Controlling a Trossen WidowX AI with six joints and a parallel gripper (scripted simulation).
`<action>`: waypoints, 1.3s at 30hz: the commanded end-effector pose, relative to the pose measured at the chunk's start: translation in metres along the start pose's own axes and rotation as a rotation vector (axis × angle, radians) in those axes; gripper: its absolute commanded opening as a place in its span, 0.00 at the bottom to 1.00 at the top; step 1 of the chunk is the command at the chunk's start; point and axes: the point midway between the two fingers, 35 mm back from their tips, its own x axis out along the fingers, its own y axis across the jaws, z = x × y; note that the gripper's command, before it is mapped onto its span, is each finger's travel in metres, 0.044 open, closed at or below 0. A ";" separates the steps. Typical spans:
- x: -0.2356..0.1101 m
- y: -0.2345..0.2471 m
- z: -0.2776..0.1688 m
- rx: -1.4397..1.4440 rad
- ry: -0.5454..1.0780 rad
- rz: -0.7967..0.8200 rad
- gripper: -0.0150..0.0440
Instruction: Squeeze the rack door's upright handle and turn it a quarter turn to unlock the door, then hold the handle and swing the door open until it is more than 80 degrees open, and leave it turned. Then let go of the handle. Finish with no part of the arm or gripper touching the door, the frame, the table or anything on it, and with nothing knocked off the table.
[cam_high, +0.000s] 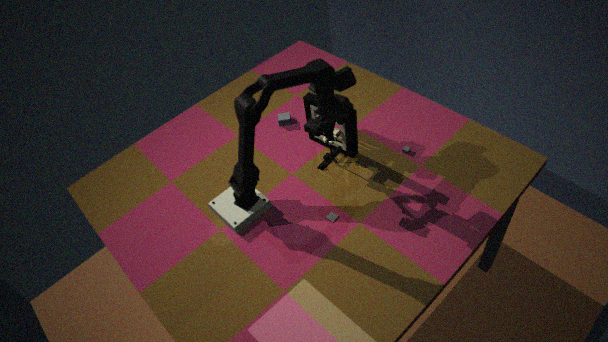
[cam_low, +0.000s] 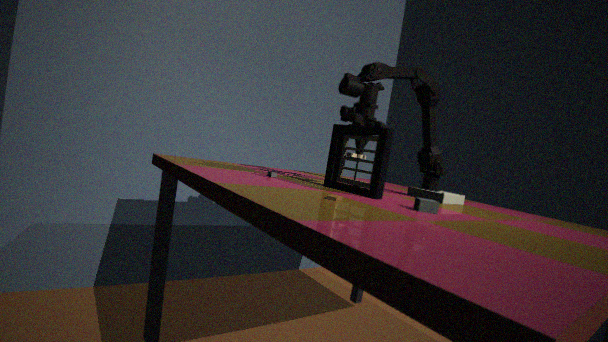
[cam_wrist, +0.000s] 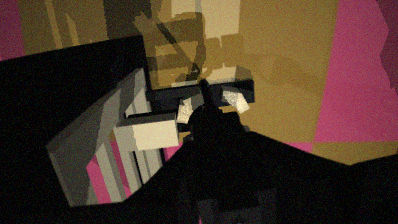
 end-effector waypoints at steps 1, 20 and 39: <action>0.001 0.000 -0.001 0.206 0.004 0.000 0.28; 0.001 0.000 -0.001 0.377 0.004 0.000 0.59; 0.001 0.000 -0.001 -0.291 0.004 0.001 0.74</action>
